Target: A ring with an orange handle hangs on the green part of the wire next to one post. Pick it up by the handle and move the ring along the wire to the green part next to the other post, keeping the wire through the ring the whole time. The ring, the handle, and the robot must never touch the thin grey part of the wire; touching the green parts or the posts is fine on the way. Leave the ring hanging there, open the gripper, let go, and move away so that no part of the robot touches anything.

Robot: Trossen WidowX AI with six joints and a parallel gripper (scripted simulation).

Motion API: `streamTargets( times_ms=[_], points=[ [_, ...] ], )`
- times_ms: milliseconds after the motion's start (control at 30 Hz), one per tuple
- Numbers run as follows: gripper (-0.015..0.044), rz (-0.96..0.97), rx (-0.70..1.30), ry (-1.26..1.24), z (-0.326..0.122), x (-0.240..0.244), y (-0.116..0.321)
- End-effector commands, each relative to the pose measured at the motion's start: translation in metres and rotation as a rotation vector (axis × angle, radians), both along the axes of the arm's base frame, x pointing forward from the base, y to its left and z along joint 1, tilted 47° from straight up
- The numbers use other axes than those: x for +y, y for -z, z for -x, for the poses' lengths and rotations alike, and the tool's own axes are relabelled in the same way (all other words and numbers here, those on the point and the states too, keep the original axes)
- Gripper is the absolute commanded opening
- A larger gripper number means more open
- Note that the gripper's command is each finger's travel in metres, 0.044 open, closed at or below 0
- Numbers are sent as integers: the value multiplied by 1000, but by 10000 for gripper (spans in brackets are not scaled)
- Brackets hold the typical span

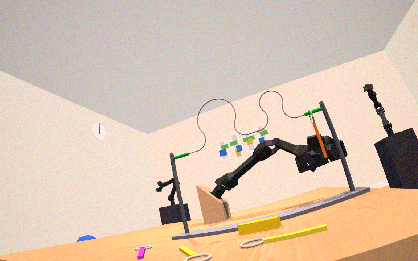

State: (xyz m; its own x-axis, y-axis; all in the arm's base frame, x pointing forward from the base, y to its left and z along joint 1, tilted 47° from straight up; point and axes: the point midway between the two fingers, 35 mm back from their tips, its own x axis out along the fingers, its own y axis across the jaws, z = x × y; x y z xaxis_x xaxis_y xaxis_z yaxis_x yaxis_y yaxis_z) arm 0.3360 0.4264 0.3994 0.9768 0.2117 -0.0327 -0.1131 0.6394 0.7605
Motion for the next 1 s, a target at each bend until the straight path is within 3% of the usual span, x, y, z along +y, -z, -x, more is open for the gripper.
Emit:
streamTargets(
  times_ms=[0,967],
  points=[
    [160,-1,-4,0,-7,0,-2],
    [160,-1,-5,0,-14,1,-2]
  ],
)
